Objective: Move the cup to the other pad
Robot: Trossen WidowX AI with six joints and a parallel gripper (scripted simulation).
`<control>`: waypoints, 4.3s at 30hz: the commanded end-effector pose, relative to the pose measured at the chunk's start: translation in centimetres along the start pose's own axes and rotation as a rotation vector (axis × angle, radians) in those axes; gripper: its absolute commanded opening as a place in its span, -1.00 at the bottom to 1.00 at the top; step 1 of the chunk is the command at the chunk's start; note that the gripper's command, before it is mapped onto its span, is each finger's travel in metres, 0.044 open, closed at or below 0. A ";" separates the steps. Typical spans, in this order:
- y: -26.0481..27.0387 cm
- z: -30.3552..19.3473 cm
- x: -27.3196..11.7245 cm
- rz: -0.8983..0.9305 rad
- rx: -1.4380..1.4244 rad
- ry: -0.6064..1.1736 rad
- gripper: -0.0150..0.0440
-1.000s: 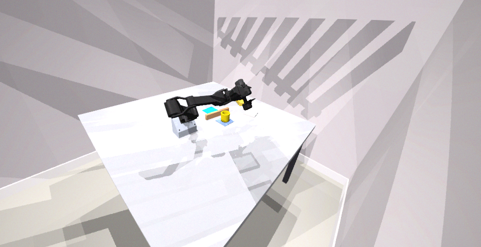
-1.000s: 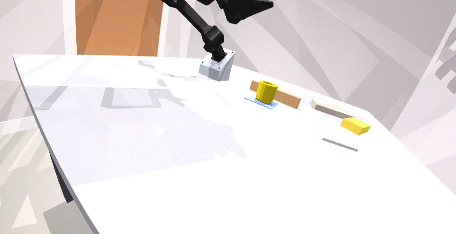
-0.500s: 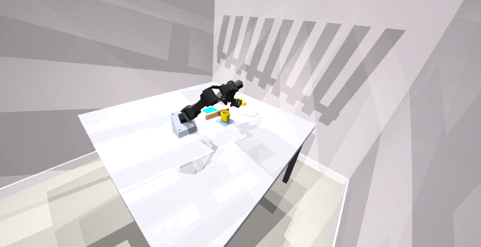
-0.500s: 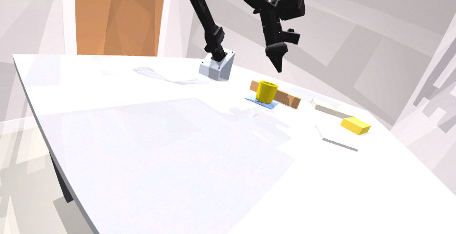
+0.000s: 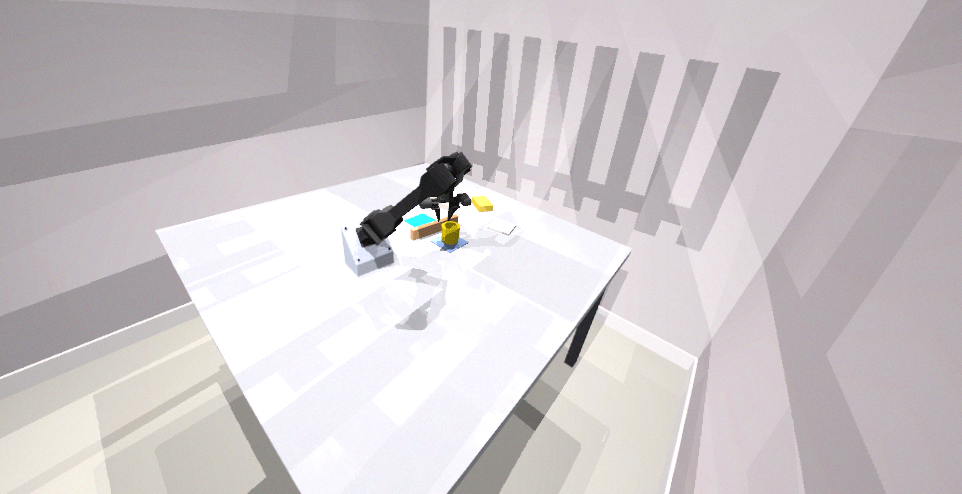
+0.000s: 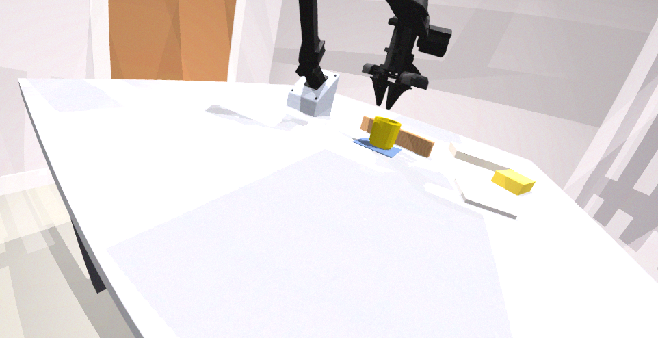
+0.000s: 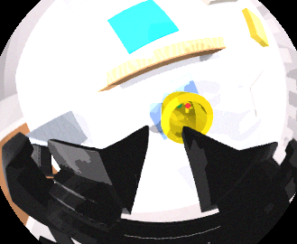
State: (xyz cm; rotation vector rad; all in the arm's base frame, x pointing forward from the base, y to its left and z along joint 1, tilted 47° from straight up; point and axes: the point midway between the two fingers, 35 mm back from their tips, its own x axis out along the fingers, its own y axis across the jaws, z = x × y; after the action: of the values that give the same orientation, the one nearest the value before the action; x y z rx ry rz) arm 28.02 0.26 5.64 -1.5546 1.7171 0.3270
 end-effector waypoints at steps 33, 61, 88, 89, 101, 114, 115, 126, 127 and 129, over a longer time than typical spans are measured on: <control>-0.2 0.1 5.3 -0.004 -0.009 0.005 0.07; -0.4 0.1 6.0 -0.005 -0.001 0.001 -0.38; 0.0 0.3 -1.1 -0.003 -0.009 0.005 -0.49; 0.0 0.4 -1.1 -0.003 -0.009 0.005 -0.49; 0.1 0.4 -0.8 -0.006 -0.017 0.008 -0.49; 0.7 1.8 -0.9 -0.004 -0.013 0.006 -0.49; 0.8 2.0 -0.9 -0.004 -0.013 0.005 -0.49; 1.9 4.5 -0.9 -0.003 -0.010 0.003 -0.49; 2.0 4.7 -0.9 -0.003 -0.010 0.002 -0.49; 2.2 5.1 -0.9 -0.003 -0.009 0.002 -0.49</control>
State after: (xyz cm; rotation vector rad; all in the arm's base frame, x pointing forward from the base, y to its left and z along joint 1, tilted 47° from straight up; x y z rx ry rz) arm 27.64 4.13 2.60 -1.5747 1.7255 0.3357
